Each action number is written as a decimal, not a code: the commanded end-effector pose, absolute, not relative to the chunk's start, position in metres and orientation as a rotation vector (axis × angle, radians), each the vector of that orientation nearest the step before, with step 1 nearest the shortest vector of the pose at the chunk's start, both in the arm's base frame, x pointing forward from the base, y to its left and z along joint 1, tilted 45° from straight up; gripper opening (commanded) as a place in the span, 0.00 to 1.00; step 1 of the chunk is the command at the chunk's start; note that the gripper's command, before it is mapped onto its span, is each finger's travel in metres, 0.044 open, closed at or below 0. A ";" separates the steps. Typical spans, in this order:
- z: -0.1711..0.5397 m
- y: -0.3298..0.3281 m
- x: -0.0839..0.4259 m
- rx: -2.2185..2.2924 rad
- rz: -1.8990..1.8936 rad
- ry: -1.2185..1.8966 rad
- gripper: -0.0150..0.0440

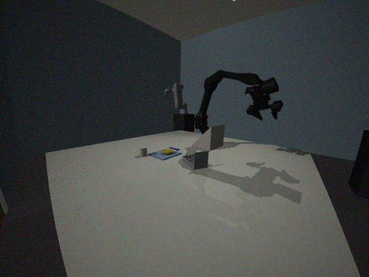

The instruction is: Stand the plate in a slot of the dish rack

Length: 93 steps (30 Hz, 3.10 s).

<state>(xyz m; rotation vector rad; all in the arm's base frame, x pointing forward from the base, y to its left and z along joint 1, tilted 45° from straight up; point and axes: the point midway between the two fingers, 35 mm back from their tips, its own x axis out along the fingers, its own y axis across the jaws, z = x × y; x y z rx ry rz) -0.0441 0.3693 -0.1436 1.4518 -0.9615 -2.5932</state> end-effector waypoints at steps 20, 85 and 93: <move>-0.082 0.342 0.085 1.875 -2.370 -1.855 0.93; 0.149 0.037 0.285 1.832 1.499 -3.964 0.93; 0.096 -0.015 0.299 1.793 1.497 -3.984 0.93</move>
